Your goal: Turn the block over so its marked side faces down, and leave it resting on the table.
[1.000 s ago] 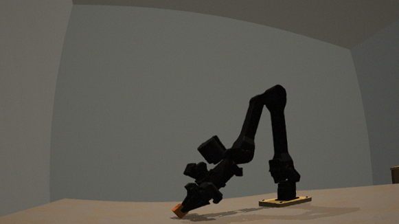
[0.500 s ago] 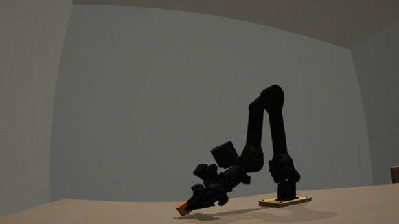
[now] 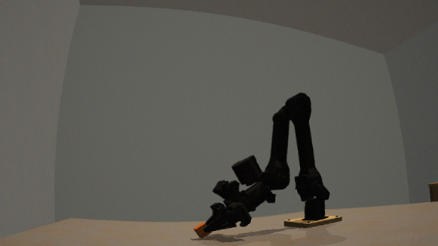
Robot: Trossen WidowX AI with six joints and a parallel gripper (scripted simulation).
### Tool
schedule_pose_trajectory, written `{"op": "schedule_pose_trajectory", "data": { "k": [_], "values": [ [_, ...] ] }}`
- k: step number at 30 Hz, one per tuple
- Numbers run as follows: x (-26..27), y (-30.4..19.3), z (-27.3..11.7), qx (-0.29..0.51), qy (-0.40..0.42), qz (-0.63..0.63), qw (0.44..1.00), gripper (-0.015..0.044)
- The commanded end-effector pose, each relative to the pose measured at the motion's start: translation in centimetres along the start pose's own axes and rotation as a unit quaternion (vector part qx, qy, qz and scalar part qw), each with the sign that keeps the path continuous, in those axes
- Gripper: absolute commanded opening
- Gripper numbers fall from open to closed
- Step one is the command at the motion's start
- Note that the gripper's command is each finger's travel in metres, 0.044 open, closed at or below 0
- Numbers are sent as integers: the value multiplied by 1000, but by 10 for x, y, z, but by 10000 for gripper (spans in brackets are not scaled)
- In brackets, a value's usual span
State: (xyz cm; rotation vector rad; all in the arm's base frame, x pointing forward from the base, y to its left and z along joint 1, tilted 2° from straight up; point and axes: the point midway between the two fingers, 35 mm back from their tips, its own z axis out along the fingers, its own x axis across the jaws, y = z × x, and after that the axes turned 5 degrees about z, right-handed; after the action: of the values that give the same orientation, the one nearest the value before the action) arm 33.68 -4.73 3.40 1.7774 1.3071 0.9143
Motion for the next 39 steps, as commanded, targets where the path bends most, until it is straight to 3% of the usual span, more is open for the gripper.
{"op": "schedule_pose_trajectory", "data": {
  "k": [1, 15, 39],
  "values": [
    [-1, -1, 0, 0, -3, 2, 1000, 79],
    [-1, -1, 0, 0, -3, 2, 1000, 440],
    [-1, -1, 0, 0, -3, 2, 1000, 440]
  ]
}}
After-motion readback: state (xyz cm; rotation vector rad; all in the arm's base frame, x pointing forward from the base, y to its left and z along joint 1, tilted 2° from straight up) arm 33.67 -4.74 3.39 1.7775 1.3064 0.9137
